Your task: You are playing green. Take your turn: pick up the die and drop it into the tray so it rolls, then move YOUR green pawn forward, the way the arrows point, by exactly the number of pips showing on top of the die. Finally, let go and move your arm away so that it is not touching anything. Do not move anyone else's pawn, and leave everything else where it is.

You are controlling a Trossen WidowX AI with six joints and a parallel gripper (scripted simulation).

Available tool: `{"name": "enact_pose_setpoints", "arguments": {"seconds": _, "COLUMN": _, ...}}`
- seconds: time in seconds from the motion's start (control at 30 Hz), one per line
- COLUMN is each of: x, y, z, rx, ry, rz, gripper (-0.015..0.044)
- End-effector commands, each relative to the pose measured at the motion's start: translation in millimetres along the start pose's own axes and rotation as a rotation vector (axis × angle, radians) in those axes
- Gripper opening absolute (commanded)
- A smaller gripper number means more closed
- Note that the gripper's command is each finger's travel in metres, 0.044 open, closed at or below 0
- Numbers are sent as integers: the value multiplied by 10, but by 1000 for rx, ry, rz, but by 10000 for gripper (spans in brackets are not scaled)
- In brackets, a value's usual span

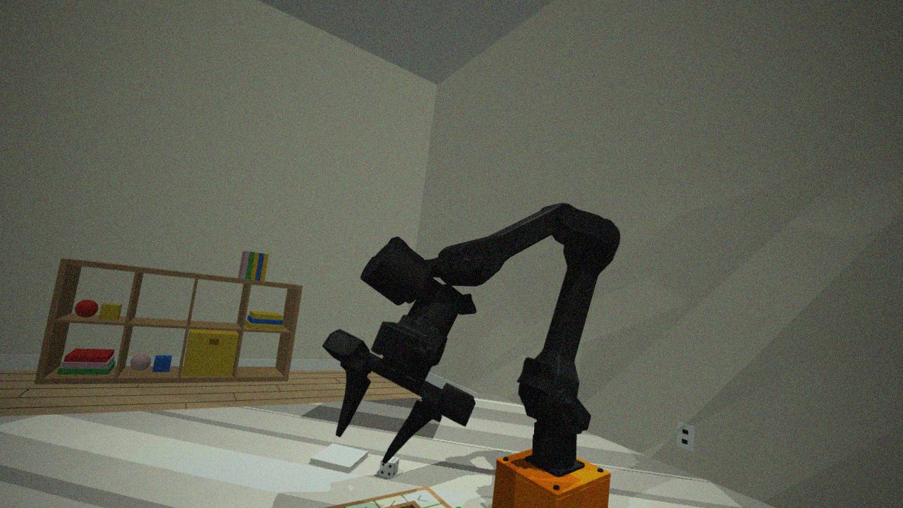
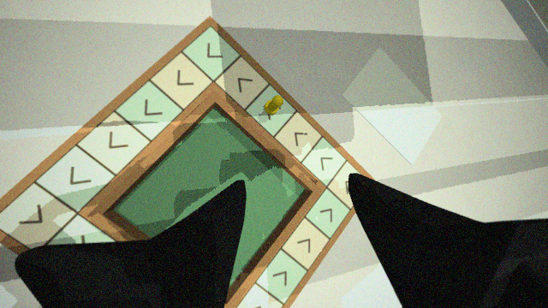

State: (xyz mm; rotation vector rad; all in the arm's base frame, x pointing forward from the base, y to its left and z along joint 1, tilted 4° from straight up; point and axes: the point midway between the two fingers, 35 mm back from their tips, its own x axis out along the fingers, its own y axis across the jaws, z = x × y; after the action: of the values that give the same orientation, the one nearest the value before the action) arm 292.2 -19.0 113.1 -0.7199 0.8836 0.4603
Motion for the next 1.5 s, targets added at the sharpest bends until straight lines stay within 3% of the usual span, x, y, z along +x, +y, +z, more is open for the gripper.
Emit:
{"name": "enact_pose_setpoints", "arguments": {"seconds": 0.0, "x": 49, "y": -232, "z": -507, "rx": 21, "ry": 130, "rz": 1, "gripper": 275}}
{"name": "enact_pose_setpoints", "arguments": {"seconds": 0.23, "x": -1, "y": -417, "z": -1564, "rx": 75, "ry": 335, "rz": 84, "gripper": 275}}
{"name": "enact_pose_setpoints", "arguments": {"seconds": 0.5, "x": -207, "y": -241, "z": -2630, "rx": 140, "ry": 452, "rz": 256, "gripper": 275}}
{"name": "enact_pose_setpoints", "arguments": {"seconds": 1.47, "x": 152, "y": -123, "z": -2863, "rx": 146, "ry": 456, "rz": 271, "gripper": 275}}
